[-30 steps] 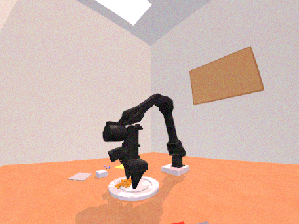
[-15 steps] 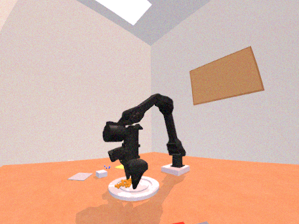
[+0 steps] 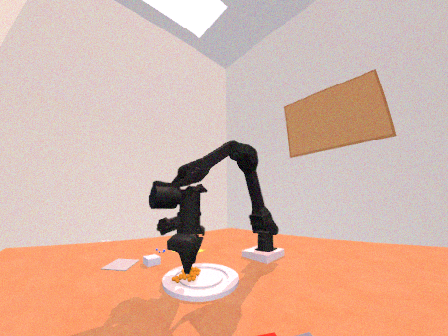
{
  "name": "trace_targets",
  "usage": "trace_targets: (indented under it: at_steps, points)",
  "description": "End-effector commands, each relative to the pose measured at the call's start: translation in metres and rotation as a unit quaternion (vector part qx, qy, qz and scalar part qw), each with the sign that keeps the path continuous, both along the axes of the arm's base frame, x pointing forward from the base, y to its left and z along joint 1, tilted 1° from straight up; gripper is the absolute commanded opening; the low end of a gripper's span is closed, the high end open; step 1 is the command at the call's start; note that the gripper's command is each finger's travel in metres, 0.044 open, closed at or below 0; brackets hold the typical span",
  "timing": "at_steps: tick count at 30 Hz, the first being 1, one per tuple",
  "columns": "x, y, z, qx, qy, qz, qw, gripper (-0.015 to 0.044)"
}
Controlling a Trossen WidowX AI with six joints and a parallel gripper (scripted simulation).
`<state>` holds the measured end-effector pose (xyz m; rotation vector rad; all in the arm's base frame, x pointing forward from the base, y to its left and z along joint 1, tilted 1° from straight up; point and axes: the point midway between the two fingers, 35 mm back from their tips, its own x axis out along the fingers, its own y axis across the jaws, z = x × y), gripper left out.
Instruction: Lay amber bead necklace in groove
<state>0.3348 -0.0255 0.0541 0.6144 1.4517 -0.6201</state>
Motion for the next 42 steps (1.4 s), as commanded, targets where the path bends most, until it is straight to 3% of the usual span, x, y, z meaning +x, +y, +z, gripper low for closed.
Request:
trace_targets:
  at_steps: [1, 3, 42]
  points:
    - [-0.005, -0.037, 0.014, 0.006, -0.007, -0.243, 0.970, 0.0151]
    - [-0.006, -0.042, 0.016, 0.007, -0.008, -0.274, 0.962, 0.0120]
    - [-0.005, -0.043, -0.019, 0.006, -0.008, -0.273, 0.962, 0.0120]
